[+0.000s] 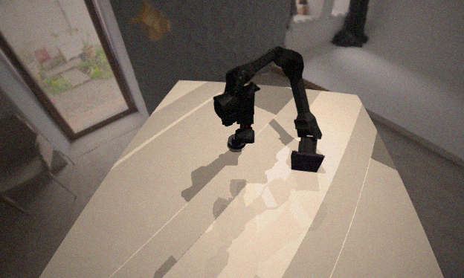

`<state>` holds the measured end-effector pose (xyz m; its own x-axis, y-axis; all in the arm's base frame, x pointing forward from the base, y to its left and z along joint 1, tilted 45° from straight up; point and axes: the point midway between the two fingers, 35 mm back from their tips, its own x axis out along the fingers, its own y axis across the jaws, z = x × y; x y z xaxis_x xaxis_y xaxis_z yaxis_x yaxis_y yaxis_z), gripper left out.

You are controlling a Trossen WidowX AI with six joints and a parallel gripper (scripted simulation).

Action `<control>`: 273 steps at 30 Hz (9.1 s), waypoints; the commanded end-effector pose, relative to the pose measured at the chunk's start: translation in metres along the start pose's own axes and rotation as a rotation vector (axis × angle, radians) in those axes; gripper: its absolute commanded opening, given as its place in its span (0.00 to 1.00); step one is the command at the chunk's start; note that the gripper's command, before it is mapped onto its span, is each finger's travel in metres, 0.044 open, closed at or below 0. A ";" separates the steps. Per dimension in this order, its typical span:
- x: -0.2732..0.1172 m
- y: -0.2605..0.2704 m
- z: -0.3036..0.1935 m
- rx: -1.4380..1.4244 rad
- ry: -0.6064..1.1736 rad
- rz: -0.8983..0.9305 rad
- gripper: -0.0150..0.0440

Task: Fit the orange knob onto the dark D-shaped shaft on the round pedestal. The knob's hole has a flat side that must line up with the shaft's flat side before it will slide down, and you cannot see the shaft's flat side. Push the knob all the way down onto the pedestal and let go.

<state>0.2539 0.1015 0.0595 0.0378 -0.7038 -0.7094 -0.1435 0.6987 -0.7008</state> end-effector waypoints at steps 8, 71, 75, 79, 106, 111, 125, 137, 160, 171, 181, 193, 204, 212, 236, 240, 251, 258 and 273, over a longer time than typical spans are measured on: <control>-0.005 -0.011 0.005 0.018 -0.010 0.016 0.25; 0.064 -0.108 0.041 0.018 -0.008 0.001 0.25; 0.067 -0.107 0.041 0.018 -0.008 0.001 0.25; 0.068 -0.107 0.041 0.018 -0.008 0.001 0.25; 0.066 -0.106 0.036 0.018 -0.007 0.001 0.25; 0.064 -0.106 0.035 -0.008 -0.007 0.001 0.25; 0.066 -0.107 0.040 -0.192 -0.008 0.000 0.25; 0.065 -0.105 0.044 -0.191 -0.008 0.001 0.25; 0.066 -0.108 0.037 -0.192 -0.008 0.000 0.25; 0.065 -0.107 0.040 -0.192 -0.008 0.000 0.25; 0.069 -0.106 0.041 -0.191 -0.008 0.000 0.25; 0.069 -0.105 0.039 -0.192 -0.008 0.000 0.25; 0.065 -0.106 0.036 -0.192 -0.007 0.001 0.25; 0.064 -0.106 0.036 -0.358 -0.007 0.000 0.25; 0.069 -0.105 0.043 -0.401 -0.008 0.000 0.25; 0.069 -0.105 0.043 -0.401 -0.008 0.000 0.25; 0.064 -0.106 0.041 -0.410 -0.008 0.000 0.25; 0.064 -0.107 0.037 -0.611 -0.008 -0.001 0.25; 0.069 -0.107 0.036 -0.611 -0.007 -0.001 0.25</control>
<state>0.3072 -0.0169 0.0829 0.0424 -0.7020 -0.7109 -0.6836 0.4986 -0.5331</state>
